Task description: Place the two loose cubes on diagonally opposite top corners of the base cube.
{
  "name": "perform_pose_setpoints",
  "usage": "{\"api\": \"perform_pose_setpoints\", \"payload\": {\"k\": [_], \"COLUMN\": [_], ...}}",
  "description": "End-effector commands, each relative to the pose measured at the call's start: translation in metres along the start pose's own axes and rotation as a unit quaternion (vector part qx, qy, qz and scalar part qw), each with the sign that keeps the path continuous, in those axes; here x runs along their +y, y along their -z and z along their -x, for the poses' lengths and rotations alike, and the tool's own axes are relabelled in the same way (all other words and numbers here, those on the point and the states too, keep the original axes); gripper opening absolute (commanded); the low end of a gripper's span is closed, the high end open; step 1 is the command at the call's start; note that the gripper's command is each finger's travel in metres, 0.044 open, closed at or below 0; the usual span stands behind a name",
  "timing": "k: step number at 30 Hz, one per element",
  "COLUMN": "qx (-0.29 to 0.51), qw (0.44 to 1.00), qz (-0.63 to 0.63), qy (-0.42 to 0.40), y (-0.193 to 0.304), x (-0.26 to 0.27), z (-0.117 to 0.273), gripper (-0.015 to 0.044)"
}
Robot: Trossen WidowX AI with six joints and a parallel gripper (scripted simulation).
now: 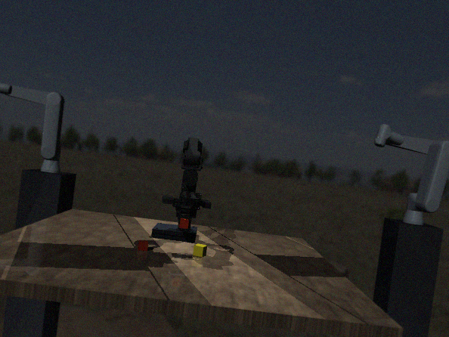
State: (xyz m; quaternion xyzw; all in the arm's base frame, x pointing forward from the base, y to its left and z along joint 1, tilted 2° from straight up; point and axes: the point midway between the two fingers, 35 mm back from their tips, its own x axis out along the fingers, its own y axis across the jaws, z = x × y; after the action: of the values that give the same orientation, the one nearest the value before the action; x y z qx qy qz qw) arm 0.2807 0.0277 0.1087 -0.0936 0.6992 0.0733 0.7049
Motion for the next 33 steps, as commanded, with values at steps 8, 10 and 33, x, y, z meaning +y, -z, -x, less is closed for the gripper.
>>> {"api": "perform_pose_setpoints", "payload": {"k": [8,10,33], "qx": [0.001,0.001,0.002], "qw": [0.987,0.982,0.858], "qz": [-0.159,-0.189,-0.514], "qy": [-0.003,-0.003,-0.004], "y": [-0.009,-0.010,-0.025], "x": [0.013,0.016,0.046], "z": [-0.007,-0.008,-0.023], "gripper": [0.0105,0.0105,0.0105]}}
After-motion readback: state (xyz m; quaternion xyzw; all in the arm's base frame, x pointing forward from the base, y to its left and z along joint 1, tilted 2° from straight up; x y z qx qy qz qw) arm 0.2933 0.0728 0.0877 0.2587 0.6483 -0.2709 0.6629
